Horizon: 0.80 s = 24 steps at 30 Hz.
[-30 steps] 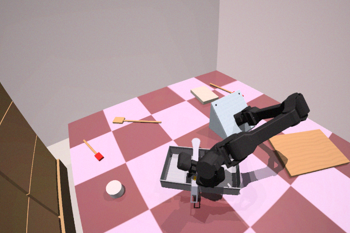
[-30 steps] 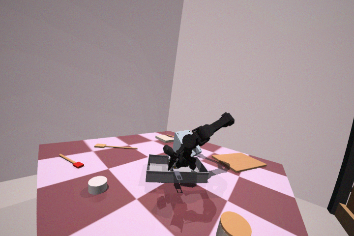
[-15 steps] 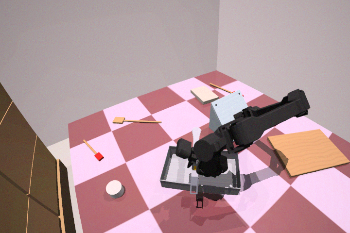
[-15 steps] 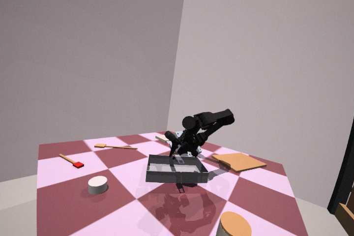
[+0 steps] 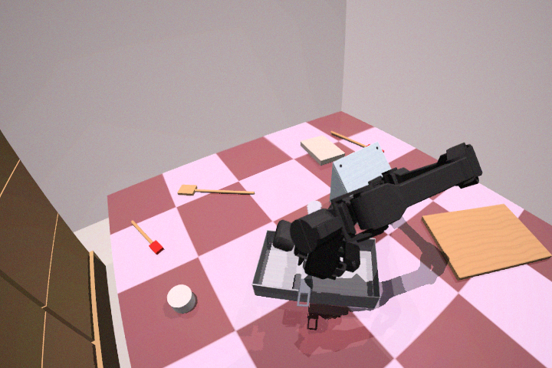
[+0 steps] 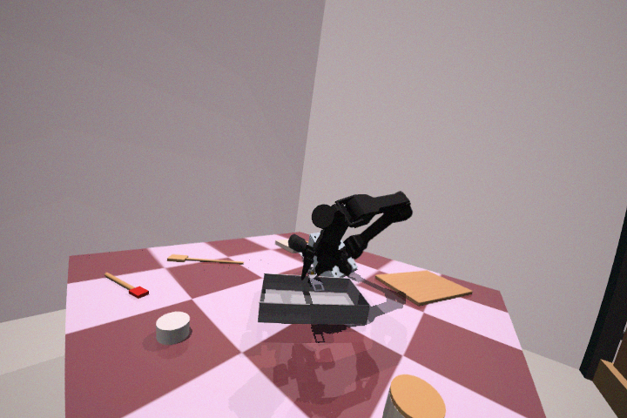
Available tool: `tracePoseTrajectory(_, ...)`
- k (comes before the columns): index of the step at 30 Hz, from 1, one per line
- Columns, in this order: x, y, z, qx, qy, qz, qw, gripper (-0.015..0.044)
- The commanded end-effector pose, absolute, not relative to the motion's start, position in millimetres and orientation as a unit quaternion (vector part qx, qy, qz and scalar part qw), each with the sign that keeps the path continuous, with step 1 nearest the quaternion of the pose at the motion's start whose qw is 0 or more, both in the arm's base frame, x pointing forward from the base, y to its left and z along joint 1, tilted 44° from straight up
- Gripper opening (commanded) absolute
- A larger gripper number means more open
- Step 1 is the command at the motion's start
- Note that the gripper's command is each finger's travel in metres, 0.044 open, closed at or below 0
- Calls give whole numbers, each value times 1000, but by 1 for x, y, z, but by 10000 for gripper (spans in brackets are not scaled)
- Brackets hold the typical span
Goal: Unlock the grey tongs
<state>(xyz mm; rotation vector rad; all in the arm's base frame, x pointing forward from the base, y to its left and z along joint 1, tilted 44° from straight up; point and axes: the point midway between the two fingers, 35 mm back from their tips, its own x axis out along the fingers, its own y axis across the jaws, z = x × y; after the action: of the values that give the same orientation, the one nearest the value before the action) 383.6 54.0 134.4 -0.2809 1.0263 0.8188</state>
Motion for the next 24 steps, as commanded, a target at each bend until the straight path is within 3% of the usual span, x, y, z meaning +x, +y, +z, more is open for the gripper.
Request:
tracePoseTrajectory(1,384,54,135,-104,489,402,767,-150)
tracePoseTrajectory(24,382,57,140,34,536,471,700,-150)
